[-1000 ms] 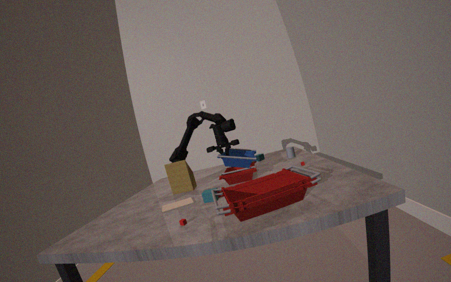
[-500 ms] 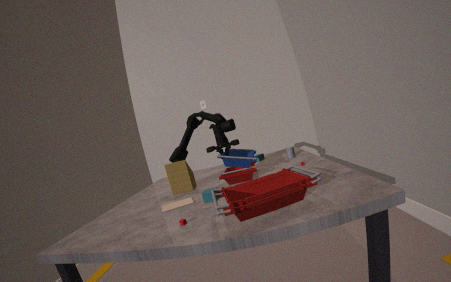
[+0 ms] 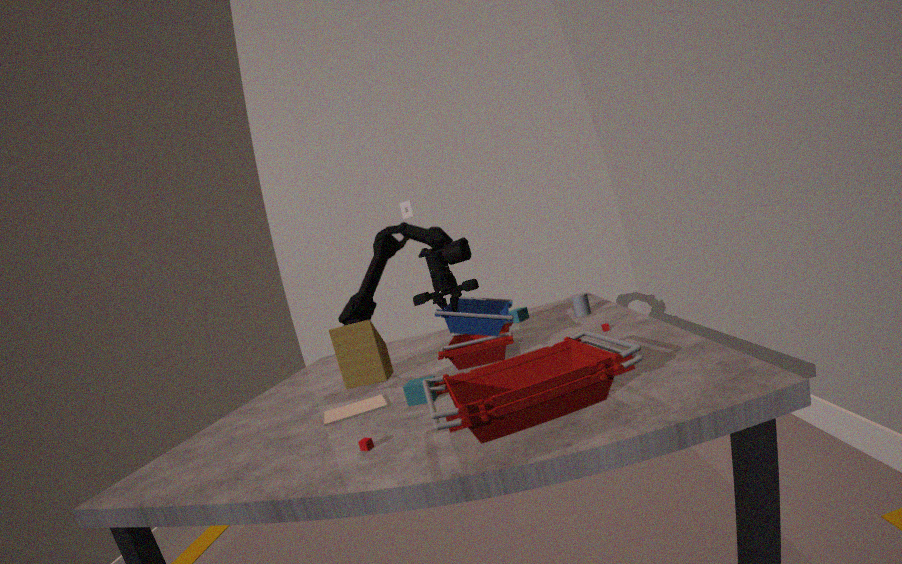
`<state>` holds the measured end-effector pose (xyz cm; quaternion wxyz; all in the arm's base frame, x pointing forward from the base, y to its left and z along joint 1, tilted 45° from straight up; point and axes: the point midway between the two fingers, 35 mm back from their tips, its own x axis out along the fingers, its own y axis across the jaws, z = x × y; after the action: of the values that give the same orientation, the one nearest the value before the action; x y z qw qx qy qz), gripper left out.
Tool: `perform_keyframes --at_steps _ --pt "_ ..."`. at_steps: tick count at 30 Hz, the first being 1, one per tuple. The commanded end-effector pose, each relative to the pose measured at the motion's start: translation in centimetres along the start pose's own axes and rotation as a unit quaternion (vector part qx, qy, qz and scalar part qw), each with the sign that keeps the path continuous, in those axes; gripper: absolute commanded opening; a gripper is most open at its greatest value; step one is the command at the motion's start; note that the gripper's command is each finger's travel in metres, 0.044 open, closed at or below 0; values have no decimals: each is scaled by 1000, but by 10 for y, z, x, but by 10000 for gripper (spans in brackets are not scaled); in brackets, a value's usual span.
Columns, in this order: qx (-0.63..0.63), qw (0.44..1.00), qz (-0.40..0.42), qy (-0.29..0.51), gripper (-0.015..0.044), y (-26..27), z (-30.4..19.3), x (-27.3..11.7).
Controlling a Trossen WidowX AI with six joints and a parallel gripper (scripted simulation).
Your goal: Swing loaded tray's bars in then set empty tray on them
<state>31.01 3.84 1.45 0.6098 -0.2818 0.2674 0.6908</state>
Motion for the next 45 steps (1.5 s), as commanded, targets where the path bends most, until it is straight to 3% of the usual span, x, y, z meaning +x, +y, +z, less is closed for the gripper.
perform_keyframes --at_steps 1,45 --pt "3 1000 13 0 0 5 1 6" --pt "3 1000 13 0 0 9 1 13"
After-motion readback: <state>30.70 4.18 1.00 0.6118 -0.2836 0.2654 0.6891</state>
